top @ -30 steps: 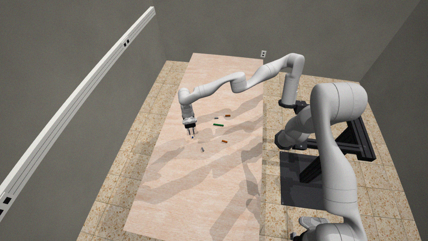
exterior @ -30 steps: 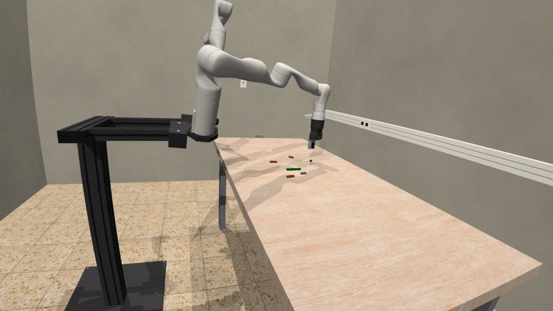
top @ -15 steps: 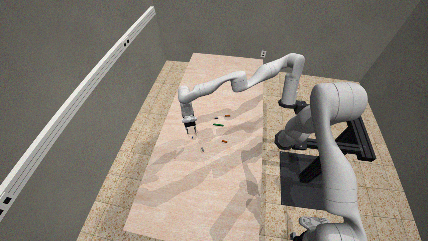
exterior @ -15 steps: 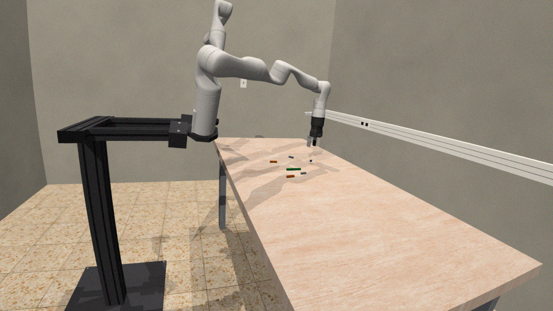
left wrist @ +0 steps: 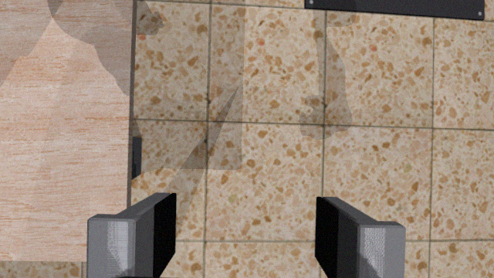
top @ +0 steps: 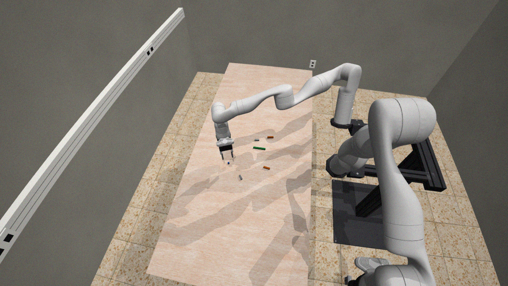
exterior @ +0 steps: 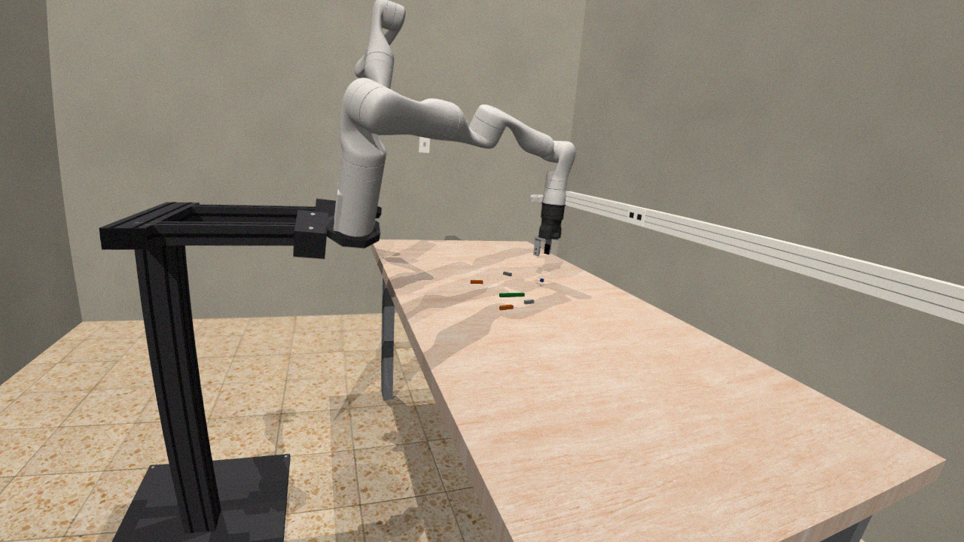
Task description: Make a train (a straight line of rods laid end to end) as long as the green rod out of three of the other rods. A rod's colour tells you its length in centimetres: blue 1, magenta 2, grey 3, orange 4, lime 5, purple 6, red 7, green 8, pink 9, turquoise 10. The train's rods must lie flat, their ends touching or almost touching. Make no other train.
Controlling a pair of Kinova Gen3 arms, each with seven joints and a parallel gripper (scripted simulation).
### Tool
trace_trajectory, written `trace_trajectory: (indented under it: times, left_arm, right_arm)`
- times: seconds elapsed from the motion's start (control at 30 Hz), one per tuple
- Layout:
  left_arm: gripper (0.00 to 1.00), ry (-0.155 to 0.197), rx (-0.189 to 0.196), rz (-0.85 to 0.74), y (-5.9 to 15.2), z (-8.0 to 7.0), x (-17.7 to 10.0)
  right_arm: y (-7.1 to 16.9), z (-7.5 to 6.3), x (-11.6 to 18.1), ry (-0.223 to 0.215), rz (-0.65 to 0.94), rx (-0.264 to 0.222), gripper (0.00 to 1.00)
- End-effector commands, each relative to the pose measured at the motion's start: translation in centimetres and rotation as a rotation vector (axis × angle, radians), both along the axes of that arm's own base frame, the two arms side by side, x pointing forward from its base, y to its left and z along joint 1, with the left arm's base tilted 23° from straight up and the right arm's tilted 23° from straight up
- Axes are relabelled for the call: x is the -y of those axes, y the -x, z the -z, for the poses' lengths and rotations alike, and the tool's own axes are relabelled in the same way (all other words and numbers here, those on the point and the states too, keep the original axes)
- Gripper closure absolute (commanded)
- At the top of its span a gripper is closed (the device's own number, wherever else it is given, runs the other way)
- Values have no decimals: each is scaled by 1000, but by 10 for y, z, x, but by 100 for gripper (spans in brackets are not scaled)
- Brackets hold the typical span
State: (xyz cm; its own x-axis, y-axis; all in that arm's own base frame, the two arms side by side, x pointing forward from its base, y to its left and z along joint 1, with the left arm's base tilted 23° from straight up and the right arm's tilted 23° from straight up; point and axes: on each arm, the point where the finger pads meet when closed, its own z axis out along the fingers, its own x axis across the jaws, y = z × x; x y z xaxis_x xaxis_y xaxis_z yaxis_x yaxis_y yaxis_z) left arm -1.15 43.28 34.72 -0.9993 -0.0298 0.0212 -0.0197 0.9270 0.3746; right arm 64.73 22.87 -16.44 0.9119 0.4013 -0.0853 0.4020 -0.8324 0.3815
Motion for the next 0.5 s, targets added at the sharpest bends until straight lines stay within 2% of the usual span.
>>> trace_trajectory:
  times: [0.0, 0.17, 0.23, 0.33, 0.43, 0.47]
  left_arm:
    - [0, -2, 0, 0, 0, -1, 0]
    - [0, -2, 0, 0, 0, -1, 0]
    - [0, -2, 0, 0, 0, -1, 0]
    - [0, -2, 0, 0, 0, -1, 0]
    - [0, -2, 0, 0, 0, -1, 0]
    - [0, -2, 0, 0, 0, -1, 0]
  right_arm:
    - [21, 15, -21, 0, -51, -21, 0]
    - [54, 38, -44, 7, -125, -52, 0]
    - [54, 38, -44, 7, -125, -52, 0]
    - [79, 53, -57, 16, -179, -73, 0]
    - [83, 56, -58, 18, -187, -75, 0]
    - [83, 56, -58, 18, -187, -75, 46]
